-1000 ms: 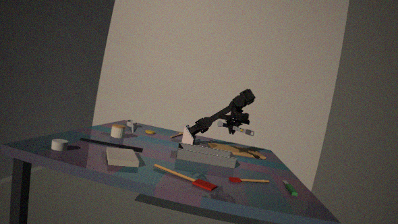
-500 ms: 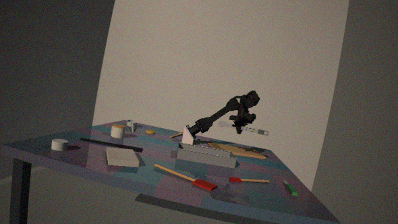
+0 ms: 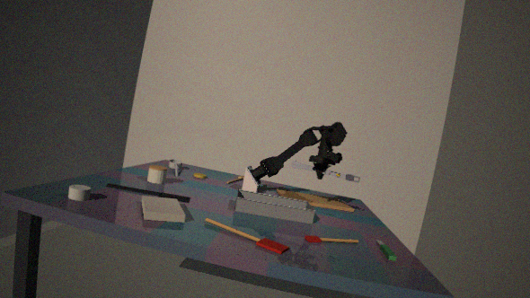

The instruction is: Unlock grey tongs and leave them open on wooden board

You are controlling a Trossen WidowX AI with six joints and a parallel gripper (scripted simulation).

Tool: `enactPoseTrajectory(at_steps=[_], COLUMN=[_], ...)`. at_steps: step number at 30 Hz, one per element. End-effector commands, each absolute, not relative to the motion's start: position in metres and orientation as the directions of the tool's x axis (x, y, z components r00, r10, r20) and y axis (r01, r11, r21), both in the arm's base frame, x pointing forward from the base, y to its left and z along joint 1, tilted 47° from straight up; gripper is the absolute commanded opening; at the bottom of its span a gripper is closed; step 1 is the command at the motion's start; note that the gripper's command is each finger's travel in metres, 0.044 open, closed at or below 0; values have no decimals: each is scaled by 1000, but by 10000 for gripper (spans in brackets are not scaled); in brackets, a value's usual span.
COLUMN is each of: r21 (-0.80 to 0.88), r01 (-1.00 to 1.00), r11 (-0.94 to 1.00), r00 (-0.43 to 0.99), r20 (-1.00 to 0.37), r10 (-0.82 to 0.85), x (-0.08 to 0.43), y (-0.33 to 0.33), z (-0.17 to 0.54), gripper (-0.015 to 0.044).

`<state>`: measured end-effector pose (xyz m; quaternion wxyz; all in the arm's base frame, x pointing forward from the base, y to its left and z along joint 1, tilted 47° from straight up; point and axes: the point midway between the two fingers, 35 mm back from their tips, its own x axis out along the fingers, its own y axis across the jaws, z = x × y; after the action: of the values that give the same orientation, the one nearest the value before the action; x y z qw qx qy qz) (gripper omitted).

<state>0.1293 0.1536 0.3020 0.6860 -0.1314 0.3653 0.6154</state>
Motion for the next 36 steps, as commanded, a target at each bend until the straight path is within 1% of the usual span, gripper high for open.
enactPoseTrajectory(at_steps=[1,18,36], r21=[261,215,132], r01=[-947,-973,-990], r11=[189,78,-44], r00=[-48,-128,-137], r20=[-692,-793,-869], r10=[720,596,475], x=[119,81,45], y=[157,168,170], z=[299,286,277], gripper=[-150,-150,-150])
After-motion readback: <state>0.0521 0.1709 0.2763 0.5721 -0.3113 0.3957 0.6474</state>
